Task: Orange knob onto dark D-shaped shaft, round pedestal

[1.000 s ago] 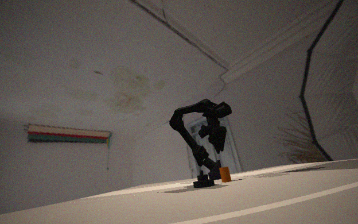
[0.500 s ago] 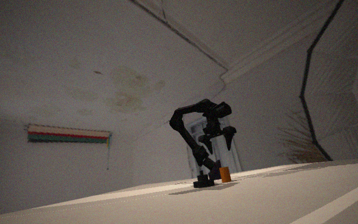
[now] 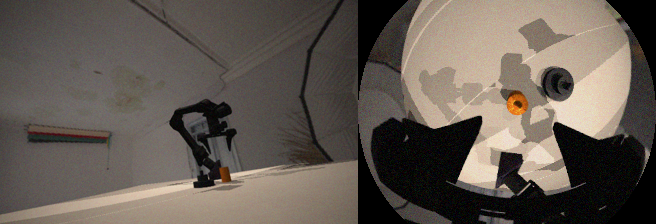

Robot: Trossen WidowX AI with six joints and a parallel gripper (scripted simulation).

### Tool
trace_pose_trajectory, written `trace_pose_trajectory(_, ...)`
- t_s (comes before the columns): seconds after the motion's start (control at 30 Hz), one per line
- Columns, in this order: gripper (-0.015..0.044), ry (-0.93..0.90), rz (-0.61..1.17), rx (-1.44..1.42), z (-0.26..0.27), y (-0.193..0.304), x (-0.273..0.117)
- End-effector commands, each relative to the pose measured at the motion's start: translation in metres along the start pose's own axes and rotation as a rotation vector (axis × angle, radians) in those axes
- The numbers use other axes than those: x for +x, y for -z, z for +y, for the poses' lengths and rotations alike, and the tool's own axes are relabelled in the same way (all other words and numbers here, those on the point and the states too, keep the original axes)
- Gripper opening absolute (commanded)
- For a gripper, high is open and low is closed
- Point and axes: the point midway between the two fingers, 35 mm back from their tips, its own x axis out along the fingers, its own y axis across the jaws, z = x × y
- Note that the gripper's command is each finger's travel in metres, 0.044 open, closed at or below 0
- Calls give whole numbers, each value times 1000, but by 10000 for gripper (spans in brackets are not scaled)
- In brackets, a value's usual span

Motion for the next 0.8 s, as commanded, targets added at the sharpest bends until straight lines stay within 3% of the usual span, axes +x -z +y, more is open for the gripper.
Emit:
trace_pose_trajectory(0.0,440,3,-3,-32,-1,-1,0)
trace_pose_trajectory(0.2,440,4,-4,-31,-2,-2,32)
trace_pose_trajectory(0.77,440,3,-4,-31,0,-3,58)
